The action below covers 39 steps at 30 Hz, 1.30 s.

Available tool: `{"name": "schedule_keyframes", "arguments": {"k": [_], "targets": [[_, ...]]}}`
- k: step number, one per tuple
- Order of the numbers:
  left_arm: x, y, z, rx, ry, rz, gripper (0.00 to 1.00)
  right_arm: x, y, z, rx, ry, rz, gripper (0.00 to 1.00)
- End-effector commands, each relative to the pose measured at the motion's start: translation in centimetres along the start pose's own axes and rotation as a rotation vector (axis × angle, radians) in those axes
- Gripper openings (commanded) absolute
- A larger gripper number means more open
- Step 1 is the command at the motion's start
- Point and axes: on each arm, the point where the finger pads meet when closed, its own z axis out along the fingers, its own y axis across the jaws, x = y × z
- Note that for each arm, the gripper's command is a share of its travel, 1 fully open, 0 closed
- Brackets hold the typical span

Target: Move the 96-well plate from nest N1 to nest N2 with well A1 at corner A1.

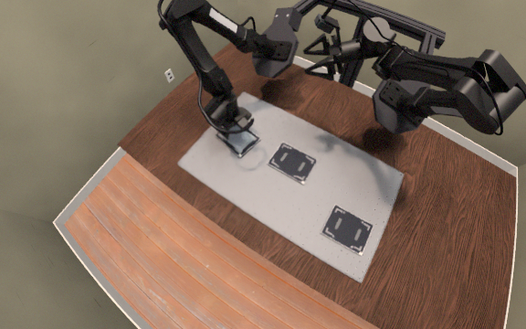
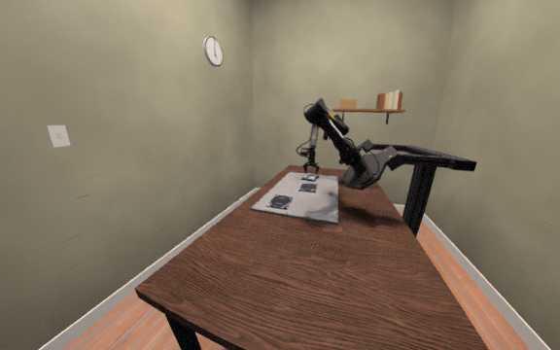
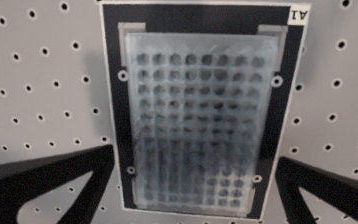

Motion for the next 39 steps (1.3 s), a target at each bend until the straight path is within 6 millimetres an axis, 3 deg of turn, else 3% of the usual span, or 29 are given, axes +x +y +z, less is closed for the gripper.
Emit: {"name": "schedule_keyframes", "arguments": {"k": [1,10,22,26,30,39], "targets": [[-0.6,-0.2,-0.3,0.004,-0.021,-0.008,1.00,-0.5,-0.1,0.9,0.002,-0.018,-0.010,1.00],[-0.6,-0.2,-0.3,0.004,-0.021,-0.008,1.00,-0.6,-0.6,2.1,0.012,-0.020,-0.005,1.00],[-0.6,-0.2,-0.3,0.004,-0.021,-0.008,1.00,-0.7,-0.5,2.2,0.008,-0.022,-0.010,1.00],[-0.6,-0.2,-0.3,0.004,-0.021,-0.008,1.00,-0.7,-0.4,2.2,0.006,-0.022,-0.012,0.92],[-0.6,-0.2,-0.3,0.004,-0.021,-0.008,1.00,-0.7,-0.4,2.2,0.006,-0.022,-0.012,0.92],[-0.6,-0.2,-0.3,0.004,-0.021,-0.008,1.00,-0.5,-0.6,2.1,0.009,-0.021,-0.009,0.79]]}}
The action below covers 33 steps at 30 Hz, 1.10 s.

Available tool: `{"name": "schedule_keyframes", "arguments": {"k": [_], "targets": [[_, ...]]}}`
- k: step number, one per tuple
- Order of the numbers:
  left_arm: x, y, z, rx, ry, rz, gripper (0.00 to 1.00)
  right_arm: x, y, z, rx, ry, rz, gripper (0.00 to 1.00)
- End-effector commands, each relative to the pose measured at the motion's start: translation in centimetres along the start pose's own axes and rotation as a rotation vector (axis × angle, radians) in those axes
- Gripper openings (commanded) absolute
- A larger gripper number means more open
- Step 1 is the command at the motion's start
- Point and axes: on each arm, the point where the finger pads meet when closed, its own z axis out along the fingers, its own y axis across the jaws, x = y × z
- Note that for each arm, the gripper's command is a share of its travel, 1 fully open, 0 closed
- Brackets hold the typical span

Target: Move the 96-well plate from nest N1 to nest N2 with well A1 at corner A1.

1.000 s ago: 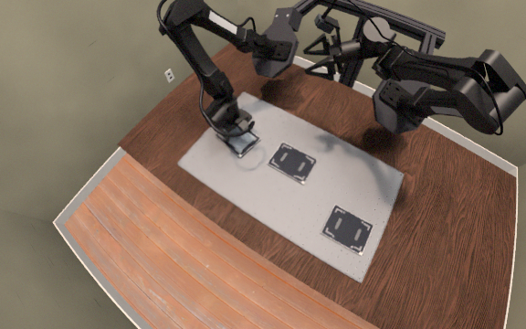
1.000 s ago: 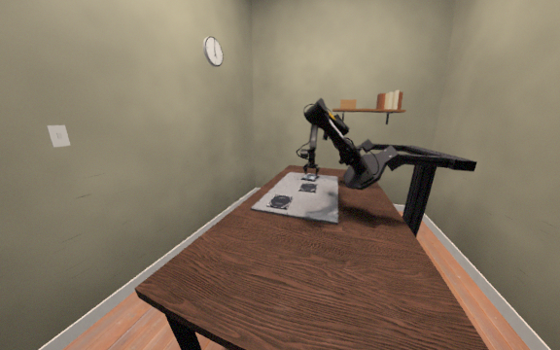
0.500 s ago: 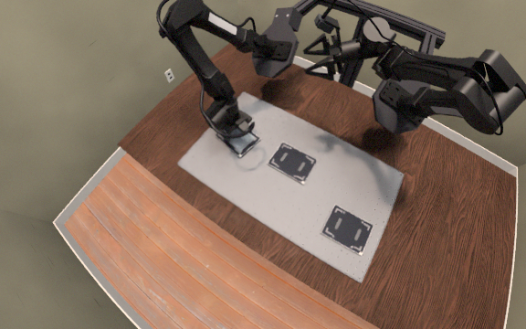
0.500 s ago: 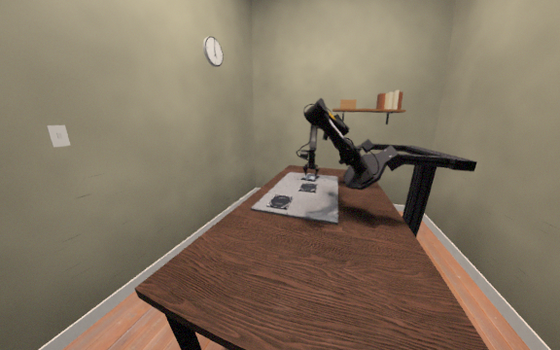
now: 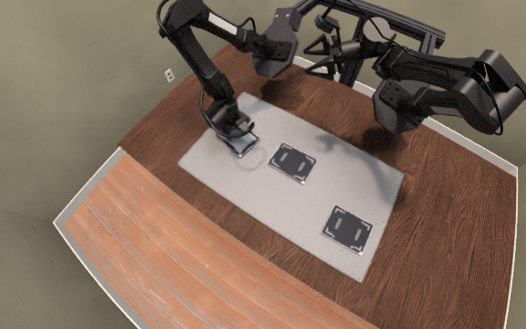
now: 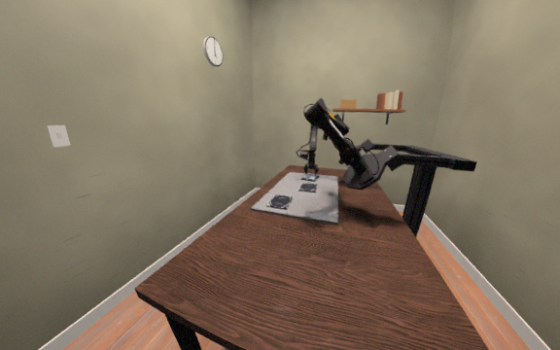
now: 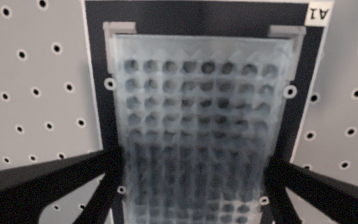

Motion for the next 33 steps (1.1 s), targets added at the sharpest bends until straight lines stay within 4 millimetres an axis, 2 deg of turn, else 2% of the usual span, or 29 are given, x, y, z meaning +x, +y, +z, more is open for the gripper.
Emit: {"name": "schedule_keyframes", "arguments": {"k": [1,2,4,8,13,19,20,22,24,29,33], "targets": [[-0.6,-0.2,-0.3,0.004,-0.021,-0.008,1.00,-0.3,-0.6,0.1,0.006,-0.014,-0.004,0.67],[-0.6,-0.2,-0.3,0.004,-0.021,-0.008,1.00,-0.3,-0.6,0.1,0.006,-0.014,-0.004,0.78],[-0.6,-0.2,-0.3,0.004,-0.021,-0.008,1.00,-0.4,0.2,-0.3,-0.011,-0.009,-0.013,0.78],[-0.6,-0.2,-0.3,0.004,-0.021,-0.008,1.00,-0.2,-0.1,-1.3,-0.001,-0.002,-0.003,0.78],[-0.6,-0.2,-0.3,0.004,-0.021,-0.008,1.00,-0.2,-0.6,-4.0,0.008,-0.005,0.003,0.78],[-0.6,-0.2,-0.3,0.004,-0.021,-0.008,1.00,-0.7,-0.4,-3.8,0.018,0.034,0.067,0.78],[-0.6,-0.2,-0.3,0.004,-0.021,-0.008,1.00,-1.2,0.0,-3.9,0.011,0.045,0.076,0.78],[-0.6,-0.2,-0.3,0.004,-0.021,-0.008,1.00,-3.5,0.7,-3.9,0.012,0.055,0.099,0.78],[-0.6,-0.2,-0.3,0.004,-0.021,-0.008,1.00,-3.5,0.7,-3.9,0.012,0.055,0.099,0.78],[-0.6,-0.2,-0.3,0.004,-0.021,-0.008,1.00,-10.5,3.0,-4.1,-0.003,0.040,0.061,0.78],[-0.6,-0.2,-0.3,0.004,-0.021,-0.008,1.00,-15.2,4.4,-4.2,-0.009,0.030,0.030,0.78]]}}
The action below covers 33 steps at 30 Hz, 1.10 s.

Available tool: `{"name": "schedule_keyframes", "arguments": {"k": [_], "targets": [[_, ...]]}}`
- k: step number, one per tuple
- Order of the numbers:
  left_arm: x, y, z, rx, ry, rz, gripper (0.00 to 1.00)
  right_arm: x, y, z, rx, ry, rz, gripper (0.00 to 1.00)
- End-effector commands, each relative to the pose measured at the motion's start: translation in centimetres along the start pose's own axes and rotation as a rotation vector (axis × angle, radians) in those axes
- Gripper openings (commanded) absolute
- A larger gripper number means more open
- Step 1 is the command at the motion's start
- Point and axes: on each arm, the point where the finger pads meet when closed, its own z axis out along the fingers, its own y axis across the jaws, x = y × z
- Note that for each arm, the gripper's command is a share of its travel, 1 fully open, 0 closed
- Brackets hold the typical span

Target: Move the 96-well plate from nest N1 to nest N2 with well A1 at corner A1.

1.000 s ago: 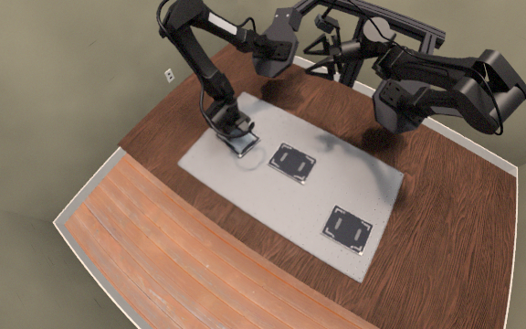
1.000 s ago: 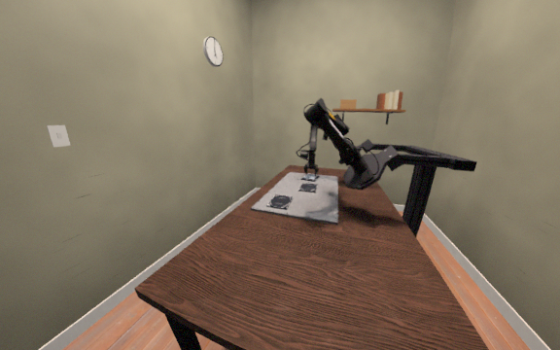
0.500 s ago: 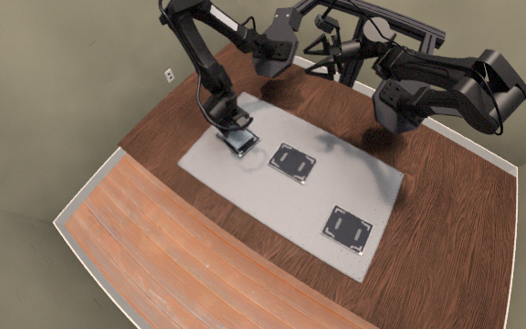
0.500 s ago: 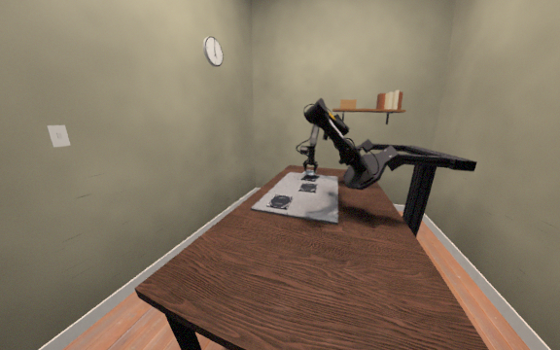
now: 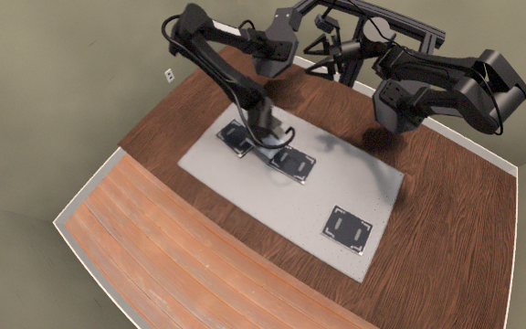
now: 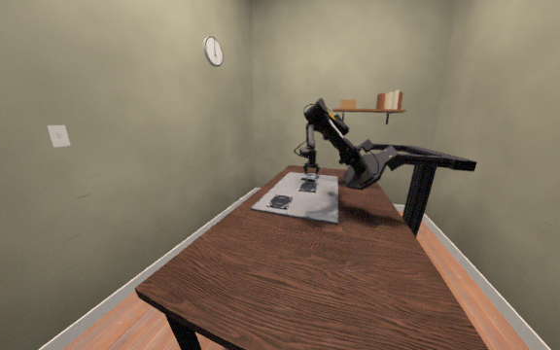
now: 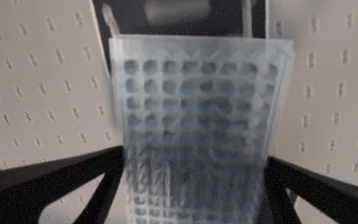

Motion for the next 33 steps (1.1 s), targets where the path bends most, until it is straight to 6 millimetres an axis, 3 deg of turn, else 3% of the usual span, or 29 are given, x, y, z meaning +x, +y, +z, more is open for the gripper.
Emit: {"name": "schedule_keyframes", "arguments": {"k": [1,6,8,15,23,33], "targets": [[-0.6,-0.2,-0.3,0.004,-0.021,-0.008,1.00,-3.3,0.3,0.0,-0.013,0.053,0.050,0.78],[-0.6,-0.2,-0.3,0.004,-0.021,-0.008,1.00,-7.5,1.3,0.0,-0.012,0.043,0.029,0.78],[-0.6,-0.2,-0.3,0.004,-0.021,-0.008,1.00,-7.5,1.3,0.0,-0.012,0.043,0.029,0.78],[-0.6,-0.2,-0.3,0.004,-0.021,-0.008,1.00,-11.9,1.3,-0.1,0.034,0.005,0.046,0.78],[-0.6,-0.2,-0.3,0.004,-0.021,-0.008,1.00,-12.1,2.4,0.0,0.006,0.014,-0.090,0.78],[-0.6,-0.2,-0.3,0.004,-0.021,-0.008,1.00,-12.3,1.9,0.1,0.001,0.015,-0.153,0.78]]}}
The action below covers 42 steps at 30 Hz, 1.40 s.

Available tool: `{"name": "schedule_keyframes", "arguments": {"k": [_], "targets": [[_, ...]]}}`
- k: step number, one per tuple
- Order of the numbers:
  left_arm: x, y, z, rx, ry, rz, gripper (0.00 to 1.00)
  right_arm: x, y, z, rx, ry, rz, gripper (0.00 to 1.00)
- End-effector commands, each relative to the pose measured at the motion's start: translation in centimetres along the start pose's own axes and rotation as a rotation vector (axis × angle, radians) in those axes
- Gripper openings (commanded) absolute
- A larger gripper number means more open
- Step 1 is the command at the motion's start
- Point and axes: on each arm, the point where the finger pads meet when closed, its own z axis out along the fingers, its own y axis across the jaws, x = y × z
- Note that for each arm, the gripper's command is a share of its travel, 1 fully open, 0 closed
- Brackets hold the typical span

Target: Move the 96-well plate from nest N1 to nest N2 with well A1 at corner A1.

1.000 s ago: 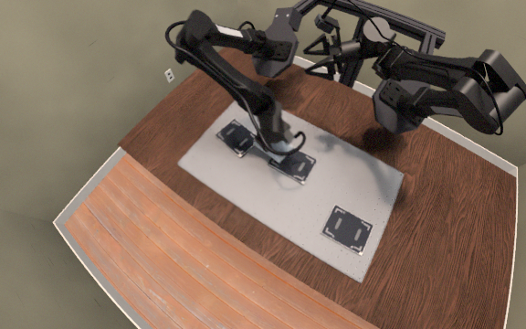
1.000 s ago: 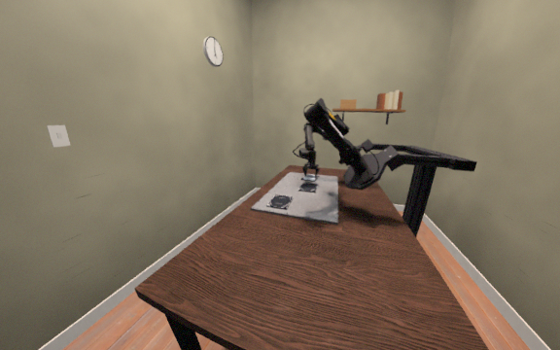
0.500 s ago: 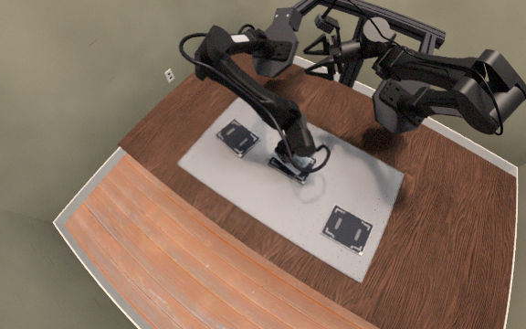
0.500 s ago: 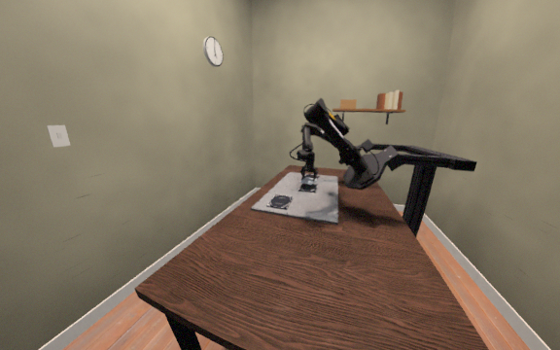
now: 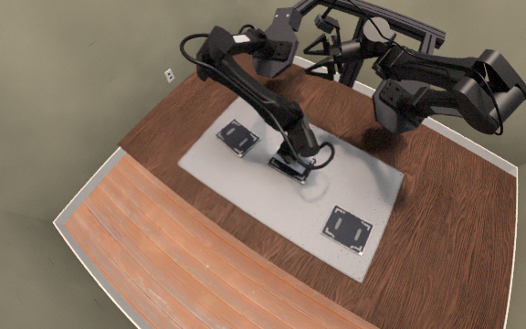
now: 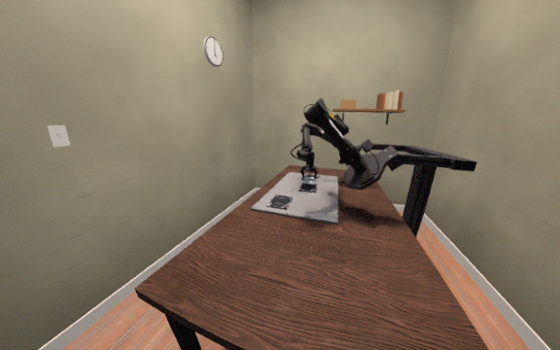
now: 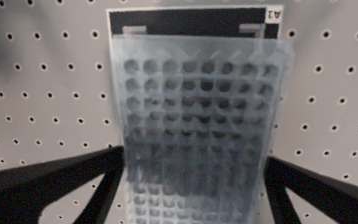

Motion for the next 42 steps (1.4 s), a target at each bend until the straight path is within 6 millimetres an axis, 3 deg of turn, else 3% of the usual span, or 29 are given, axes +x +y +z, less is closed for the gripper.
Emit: {"name": "schedule_keyframes", "arguments": {"k": [1,10,13,16,31,34,42], "targets": [[-0.6,-0.2,-0.3,0.004,-0.021,-0.008,1.00,-0.7,0.0,0.0,-0.002,0.001,-0.038,0.78],[-0.6,-0.2,-0.3,0.004,-0.021,-0.008,1.00,-0.7,0.0,0.0,-0.002,0.001,-0.038,0.78],[-0.6,-0.2,-0.3,0.004,-0.021,-0.008,1.00,-1.3,0.2,0.8,0.005,-0.020,-0.038,0.78],[-0.6,-0.2,-0.3,0.004,-0.021,-0.008,1.00,-0.5,0.8,2.1,-0.009,0.010,-0.042,0.78],[-0.6,-0.2,-0.3,0.004,-0.021,-0.008,1.00,-0.7,0.8,1.9,-0.007,0.006,-0.046,0.78],[-0.6,-0.2,-0.3,0.004,-0.021,-0.008,1.00,-1.8,-0.3,0.8,0.010,-0.032,-0.040,0.78],[-0.6,-0.2,-0.3,0.004,-0.021,-0.008,1.00,-1.8,-0.3,0.8,0.010,-0.032,-0.040,0.78]]}}
